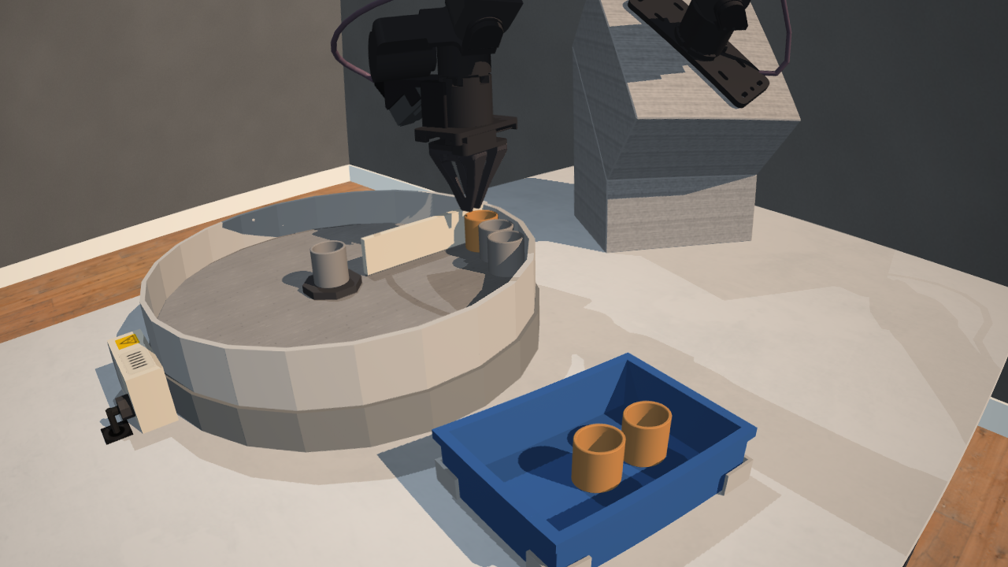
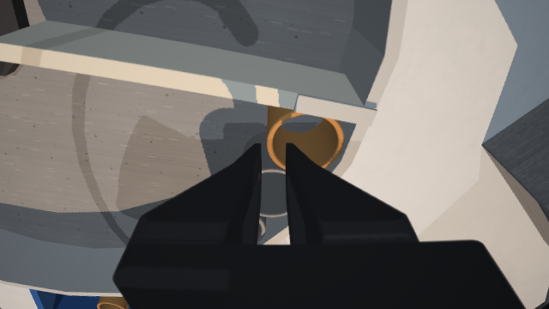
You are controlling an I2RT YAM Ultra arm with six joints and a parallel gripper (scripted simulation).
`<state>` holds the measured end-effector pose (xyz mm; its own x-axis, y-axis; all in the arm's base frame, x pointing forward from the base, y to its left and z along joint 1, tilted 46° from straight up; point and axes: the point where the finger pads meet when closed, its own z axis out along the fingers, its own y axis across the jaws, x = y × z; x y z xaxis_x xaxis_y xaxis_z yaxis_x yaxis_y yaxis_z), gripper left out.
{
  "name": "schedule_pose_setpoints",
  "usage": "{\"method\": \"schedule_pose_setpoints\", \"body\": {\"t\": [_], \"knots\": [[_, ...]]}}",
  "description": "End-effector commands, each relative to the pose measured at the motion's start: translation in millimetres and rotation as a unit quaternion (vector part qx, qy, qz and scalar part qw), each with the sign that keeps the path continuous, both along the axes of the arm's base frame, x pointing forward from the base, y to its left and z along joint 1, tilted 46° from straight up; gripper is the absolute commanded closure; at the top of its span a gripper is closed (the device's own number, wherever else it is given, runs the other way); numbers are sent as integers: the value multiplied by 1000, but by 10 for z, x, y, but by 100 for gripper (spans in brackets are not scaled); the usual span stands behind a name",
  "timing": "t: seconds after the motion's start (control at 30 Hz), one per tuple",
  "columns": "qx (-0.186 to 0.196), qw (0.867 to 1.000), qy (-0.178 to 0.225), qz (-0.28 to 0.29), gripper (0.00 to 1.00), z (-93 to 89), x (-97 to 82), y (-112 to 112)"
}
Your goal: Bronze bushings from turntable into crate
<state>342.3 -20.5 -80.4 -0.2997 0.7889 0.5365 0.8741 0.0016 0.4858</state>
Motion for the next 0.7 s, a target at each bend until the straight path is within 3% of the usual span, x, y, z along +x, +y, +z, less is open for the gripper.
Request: {"method": "schedule_pose_setpoints", "body": {"t": [0.0, 0.67], "knots": [[-10, 1000, -5, -10, 87, 25, 62, -137], [-11, 1000, -9, -10, 87, 79, 44, -131]]}}
